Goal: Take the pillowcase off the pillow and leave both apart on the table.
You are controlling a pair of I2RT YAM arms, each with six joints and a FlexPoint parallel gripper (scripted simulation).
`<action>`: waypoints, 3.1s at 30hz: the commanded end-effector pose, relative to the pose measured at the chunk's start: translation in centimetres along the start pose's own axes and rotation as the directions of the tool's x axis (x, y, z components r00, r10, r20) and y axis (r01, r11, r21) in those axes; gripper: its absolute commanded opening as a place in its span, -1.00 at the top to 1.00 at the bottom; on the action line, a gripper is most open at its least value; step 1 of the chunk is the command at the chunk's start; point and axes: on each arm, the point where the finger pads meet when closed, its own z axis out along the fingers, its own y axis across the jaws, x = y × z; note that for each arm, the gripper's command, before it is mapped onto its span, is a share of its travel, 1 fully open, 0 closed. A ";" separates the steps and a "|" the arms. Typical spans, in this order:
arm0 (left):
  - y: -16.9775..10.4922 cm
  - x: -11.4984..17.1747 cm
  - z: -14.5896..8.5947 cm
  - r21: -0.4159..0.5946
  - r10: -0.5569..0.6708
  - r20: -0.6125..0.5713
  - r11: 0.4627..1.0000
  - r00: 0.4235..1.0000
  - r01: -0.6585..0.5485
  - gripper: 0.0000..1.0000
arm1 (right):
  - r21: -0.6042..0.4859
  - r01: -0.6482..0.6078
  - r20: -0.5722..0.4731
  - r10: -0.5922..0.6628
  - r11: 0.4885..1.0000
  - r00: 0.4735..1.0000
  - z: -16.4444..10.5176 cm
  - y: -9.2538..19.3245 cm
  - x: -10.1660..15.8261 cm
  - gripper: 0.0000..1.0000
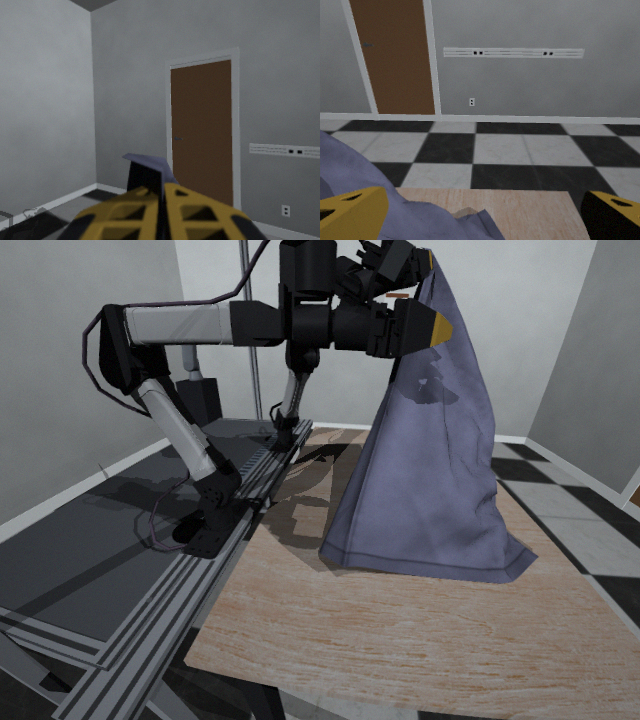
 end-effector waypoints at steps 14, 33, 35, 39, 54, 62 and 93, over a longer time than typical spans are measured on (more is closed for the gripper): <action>3.3 -5.4 0.3 -0.016 -0.120 0.099 0.992 0.988 0.123 1.00 | 0.010 0.012 0.020 -0.012 1.000 1.000 0.0 -0.2 -1.0 -1.00; 3.3 -4.9 1.0 -0.022 -0.106 0.102 0.994 0.989 0.109 1.00 | 0.010 0.012 0.020 -0.012 1.000 1.000 0.0 -0.2 -1.0 -1.00; 3.3 -4.9 1.0 -0.022 -0.106 0.102 0.994 0.989 0.109 1.00 | 0.010 0.012 0.020 -0.012 1.000 1.000 0.0 -0.2 -1.0 -1.00; 3.7 -5.2 1.1 -0.024 -0.112 0.103 0.993 0.988 0.115 1.00 | 0.010 0.012 0.020 -0.012 1.000 1.000 0.0 -0.2 -1.0 -1.00; 4.1 -5.5 1.1 -0.027 -0.121 0.105 0.992 0.987 0.125 1.00 | 0.010 0.012 0.020 -0.012 1.000 1.000 0.0 -0.2 -1.0 -1.00; 4.3 -5.7 1.2 -0.029 -0.124 0.106 0.991 0.987 0.128 1.00 | 0.010 0.012 0.020 -0.012 1.000 1.000 0.0 -0.2 -1.0 -1.00; 4.7 -6.0 1.3 -0.035 -0.136 0.109 0.989 0.985 0.140 1.00 | 0.009 0.012 0.020 -0.012 1.000 1.000 0.0 -0.2 -1.0 -1.00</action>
